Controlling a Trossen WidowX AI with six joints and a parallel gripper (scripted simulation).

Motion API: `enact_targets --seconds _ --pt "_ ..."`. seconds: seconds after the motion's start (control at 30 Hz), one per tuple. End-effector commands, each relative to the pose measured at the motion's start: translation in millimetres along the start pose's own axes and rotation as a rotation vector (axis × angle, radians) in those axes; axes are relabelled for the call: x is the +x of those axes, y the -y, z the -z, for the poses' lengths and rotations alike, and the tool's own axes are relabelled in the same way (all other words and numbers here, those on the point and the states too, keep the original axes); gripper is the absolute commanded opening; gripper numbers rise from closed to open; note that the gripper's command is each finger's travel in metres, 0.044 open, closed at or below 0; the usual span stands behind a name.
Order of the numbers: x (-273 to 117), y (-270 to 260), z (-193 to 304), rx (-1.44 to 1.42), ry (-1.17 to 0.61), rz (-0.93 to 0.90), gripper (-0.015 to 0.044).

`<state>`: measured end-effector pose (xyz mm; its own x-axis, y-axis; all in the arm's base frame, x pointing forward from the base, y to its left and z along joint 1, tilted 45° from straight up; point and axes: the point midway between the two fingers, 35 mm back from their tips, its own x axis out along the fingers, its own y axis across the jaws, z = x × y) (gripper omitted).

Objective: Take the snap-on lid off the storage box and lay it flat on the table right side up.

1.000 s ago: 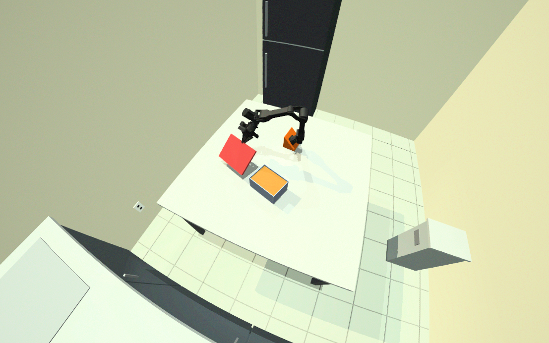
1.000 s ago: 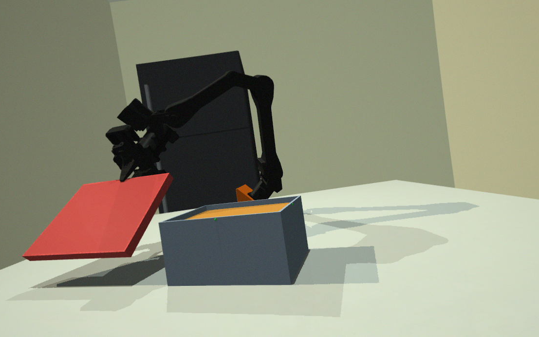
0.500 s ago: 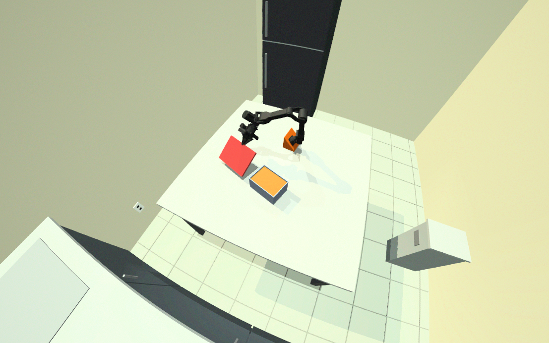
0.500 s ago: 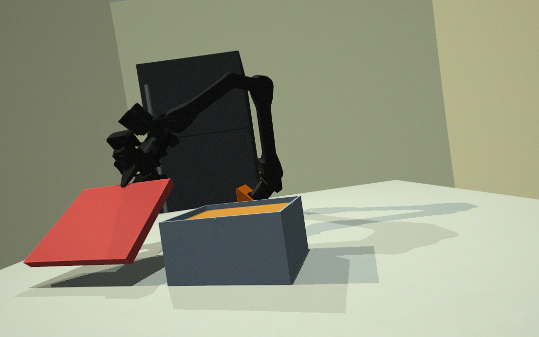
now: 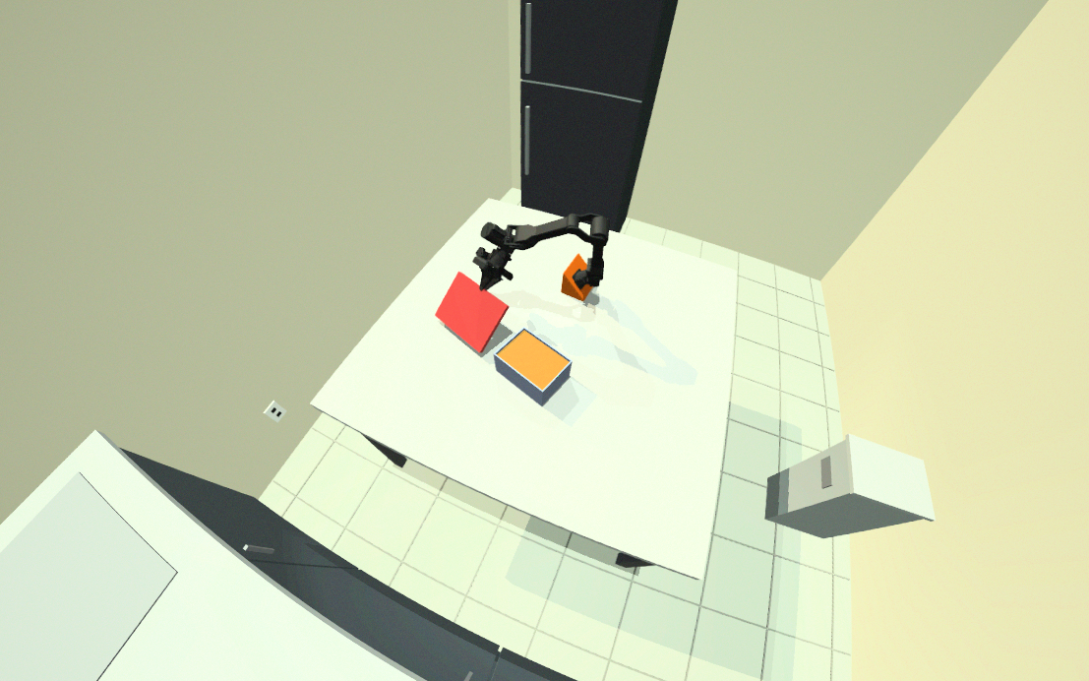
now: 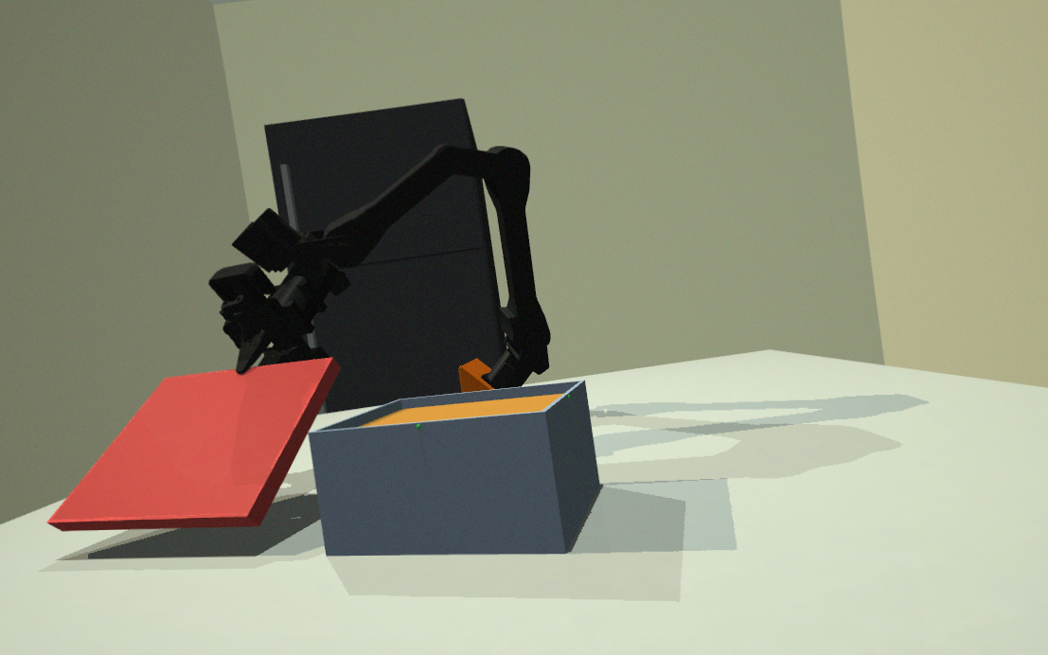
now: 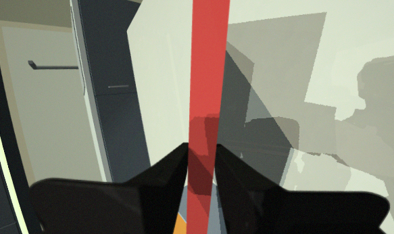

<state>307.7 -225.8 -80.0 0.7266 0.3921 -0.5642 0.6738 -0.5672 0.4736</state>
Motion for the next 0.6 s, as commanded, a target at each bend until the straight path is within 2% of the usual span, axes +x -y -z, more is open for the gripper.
enact_targets --seconds 0.0,0.57 --pt "2 2 0 0.002 0.000 -0.003 0.0000" --pt "11 12 0 0.002 0.000 -0.004 0.0000"
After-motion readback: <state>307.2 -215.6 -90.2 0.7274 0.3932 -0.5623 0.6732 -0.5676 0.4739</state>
